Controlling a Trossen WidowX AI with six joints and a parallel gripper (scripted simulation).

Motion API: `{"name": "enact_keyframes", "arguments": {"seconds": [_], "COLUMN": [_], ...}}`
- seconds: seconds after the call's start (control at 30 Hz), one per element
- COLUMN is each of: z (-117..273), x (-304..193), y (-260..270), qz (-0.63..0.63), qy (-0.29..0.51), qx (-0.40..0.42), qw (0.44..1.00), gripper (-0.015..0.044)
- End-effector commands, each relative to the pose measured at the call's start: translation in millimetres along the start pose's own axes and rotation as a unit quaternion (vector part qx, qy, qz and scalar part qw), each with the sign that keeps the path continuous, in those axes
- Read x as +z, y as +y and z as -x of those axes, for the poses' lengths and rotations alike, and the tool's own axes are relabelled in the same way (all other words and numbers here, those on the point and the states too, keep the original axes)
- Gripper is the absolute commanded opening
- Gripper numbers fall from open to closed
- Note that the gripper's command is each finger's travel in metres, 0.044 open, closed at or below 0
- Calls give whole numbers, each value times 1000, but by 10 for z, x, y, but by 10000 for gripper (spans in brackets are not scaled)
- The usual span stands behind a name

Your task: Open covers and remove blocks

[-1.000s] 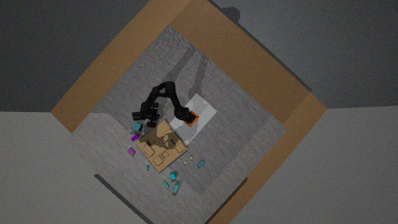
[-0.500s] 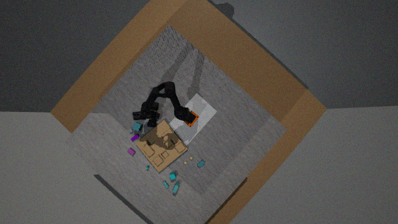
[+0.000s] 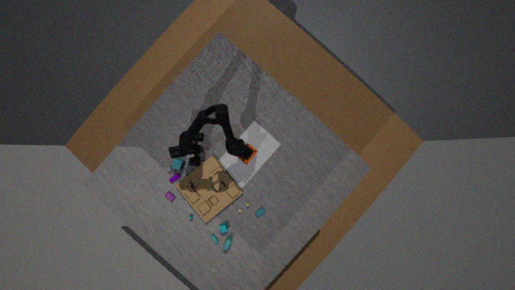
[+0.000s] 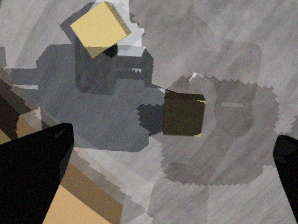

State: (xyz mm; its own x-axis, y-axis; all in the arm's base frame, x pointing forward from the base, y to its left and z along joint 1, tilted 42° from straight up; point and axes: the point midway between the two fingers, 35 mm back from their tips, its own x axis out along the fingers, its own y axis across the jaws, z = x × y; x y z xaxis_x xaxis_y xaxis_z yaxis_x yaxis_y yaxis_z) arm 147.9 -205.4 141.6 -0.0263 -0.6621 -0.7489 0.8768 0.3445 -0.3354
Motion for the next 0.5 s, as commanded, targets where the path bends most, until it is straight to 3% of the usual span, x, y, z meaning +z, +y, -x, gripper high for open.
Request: {"name": "enact_keyframes", "arguments": {"seconds": [0.0,0.47], "z": [130,533], "x": [8,62], "y": [-4,16], "qz": [-2,-9], "qy": [-2,-22], "qx": [-1,12], "qw": [1000,1000], "gripper": [440,440]}}
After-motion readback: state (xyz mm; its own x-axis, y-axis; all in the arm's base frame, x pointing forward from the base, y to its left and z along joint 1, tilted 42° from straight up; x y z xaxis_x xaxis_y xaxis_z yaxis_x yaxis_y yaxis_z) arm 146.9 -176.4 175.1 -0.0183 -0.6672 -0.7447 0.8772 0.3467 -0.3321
